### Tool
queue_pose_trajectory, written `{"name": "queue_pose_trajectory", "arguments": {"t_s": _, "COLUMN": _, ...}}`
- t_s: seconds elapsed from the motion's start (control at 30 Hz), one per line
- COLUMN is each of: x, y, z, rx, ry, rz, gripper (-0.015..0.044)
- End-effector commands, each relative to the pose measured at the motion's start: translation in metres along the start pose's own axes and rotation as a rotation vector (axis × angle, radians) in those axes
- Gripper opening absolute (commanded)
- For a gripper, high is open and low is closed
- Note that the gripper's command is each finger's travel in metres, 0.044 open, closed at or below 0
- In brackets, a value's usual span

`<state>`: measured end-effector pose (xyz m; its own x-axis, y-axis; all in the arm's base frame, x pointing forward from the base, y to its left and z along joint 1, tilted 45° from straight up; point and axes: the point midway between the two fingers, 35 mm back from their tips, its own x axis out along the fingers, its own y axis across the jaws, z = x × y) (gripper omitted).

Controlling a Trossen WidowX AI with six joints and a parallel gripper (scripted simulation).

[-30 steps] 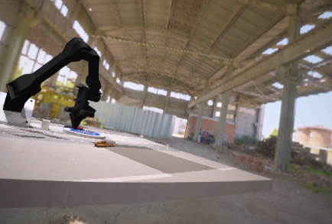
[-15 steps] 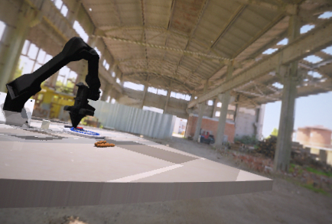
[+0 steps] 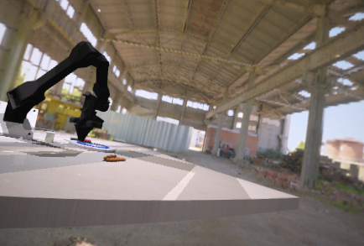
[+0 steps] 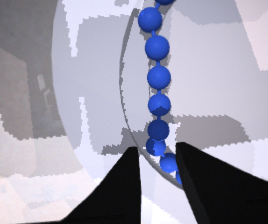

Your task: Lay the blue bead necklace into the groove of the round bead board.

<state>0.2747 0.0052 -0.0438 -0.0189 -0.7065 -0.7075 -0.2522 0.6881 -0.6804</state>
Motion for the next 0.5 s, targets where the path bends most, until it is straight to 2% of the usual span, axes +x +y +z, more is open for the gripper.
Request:
{"name": "queue_pose_trajectory", "arguments": {"t_s": 0.0, "x": -0.0005, "y": -0.0003, "z": 0.0001, "rx": 0.001, "ry": 0.000, "rz": 0.000, "gripper": 0.0184}}
{"name": "queue_pose_trajectory", "arguments": {"t_s": 0.33, "x": -0.0018, "y": -0.0002, "z": -0.0004, "rx": -0.006, "ry": 0.002, "rz": -0.002, "gripper": 0.0440}}
{"name": "queue_pose_trajectory", "arguments": {"t_s": 0.47, "x": -0.0057, "y": -0.0002, "z": -0.0005, "rx": -0.007, "ry": 0.000, "rz": 0.000, "gripper": 0.0440}}
